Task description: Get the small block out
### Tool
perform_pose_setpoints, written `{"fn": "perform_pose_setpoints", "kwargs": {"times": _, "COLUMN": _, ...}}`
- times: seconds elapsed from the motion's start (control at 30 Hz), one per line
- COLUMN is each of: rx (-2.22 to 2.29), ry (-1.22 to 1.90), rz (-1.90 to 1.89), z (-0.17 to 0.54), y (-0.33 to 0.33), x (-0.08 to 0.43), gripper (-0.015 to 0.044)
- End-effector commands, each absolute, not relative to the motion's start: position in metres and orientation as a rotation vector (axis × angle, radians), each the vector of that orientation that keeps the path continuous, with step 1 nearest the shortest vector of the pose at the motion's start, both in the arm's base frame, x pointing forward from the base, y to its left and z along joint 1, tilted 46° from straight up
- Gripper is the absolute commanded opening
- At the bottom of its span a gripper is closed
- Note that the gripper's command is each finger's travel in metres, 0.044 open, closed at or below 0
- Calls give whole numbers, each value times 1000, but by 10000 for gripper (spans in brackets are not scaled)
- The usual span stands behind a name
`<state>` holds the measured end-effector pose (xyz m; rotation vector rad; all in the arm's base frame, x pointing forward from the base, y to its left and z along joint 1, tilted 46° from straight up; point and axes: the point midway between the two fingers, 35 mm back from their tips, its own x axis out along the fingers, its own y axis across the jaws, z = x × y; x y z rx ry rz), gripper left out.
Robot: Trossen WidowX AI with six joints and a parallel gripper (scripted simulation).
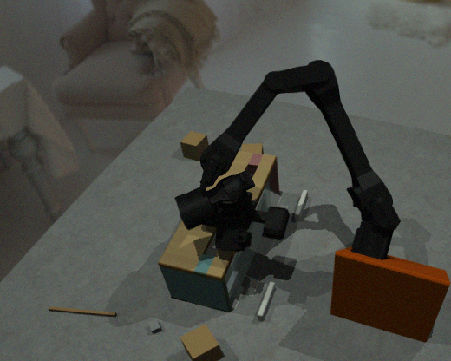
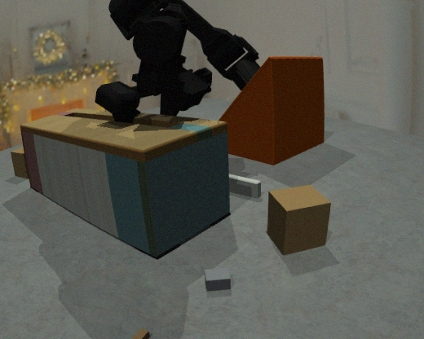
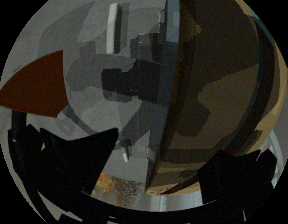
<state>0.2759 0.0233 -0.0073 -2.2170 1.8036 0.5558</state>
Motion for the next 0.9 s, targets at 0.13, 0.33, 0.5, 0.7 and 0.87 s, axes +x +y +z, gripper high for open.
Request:
{"fn": "perform_pose_setpoints", "kwargs": {"times": 0.13, "rx": -2217, "ry": 1802, "rz": 555, "z": -5, "y": 21, "x": 277, "gripper": 400}}
{"fn": "perform_pose_setpoints", "kwargs": {"times": 0.33, "rx": -2219, "ry": 1804, "rz": 555, "z": 3, "y": 14, "x": 279, "gripper": 400}}
{"fn": "perform_pose_setpoints", "kwargs": {"times": 0.5, "rx": -2219, "ry": 1804, "rz": 555, "z": 8, "y": 9, "x": 280, "gripper": 400}}
{"fn": "perform_pose_setpoints", "kwargs": {"times": 0.7, "rx": -2219, "ry": 1804, "rz": 555, "z": 14, "y": 3, "x": 282, "gripper": 400}}
{"fn": "perform_pose_setpoints", "kwargs": {"times": 0.87, "rx": -2219, "ry": 1805, "rz": 554, "z": 19, "y": -2, "x": 283, "gripper": 400}}
